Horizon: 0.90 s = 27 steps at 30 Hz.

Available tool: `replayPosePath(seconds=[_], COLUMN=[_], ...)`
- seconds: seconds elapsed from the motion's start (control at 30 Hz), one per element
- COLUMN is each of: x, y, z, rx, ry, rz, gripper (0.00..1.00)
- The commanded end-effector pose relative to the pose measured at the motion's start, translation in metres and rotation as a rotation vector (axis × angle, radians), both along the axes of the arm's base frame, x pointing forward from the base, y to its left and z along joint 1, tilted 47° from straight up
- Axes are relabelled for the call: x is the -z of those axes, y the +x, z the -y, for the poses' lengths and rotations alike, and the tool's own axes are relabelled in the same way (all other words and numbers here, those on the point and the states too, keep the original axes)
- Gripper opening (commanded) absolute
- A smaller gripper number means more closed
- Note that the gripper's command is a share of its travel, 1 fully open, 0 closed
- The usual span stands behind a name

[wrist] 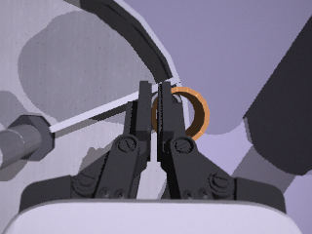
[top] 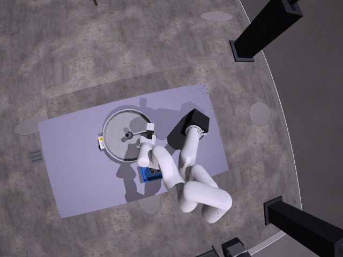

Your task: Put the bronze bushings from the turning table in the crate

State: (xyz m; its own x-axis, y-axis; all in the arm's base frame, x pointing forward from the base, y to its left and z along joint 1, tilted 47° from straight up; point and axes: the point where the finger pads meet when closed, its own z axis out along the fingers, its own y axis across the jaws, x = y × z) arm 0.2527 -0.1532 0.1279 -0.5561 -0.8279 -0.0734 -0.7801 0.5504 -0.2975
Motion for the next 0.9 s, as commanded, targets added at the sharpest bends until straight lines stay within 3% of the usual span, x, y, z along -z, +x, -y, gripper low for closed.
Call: replayPosePath(seconds=[0.0, 0.47, 0.87], x=[-0.001, -0.017, -0.072], y=[0.0, 0.006, 0.027], z=[0.001, -0.015, -0.073], rx=[0.001, 0.001, 0.002], ry=[-0.001, -0.001, -0.001], rz=[0.003, 0.003, 0.003], gripper=[0.0, 0.0, 0.0])
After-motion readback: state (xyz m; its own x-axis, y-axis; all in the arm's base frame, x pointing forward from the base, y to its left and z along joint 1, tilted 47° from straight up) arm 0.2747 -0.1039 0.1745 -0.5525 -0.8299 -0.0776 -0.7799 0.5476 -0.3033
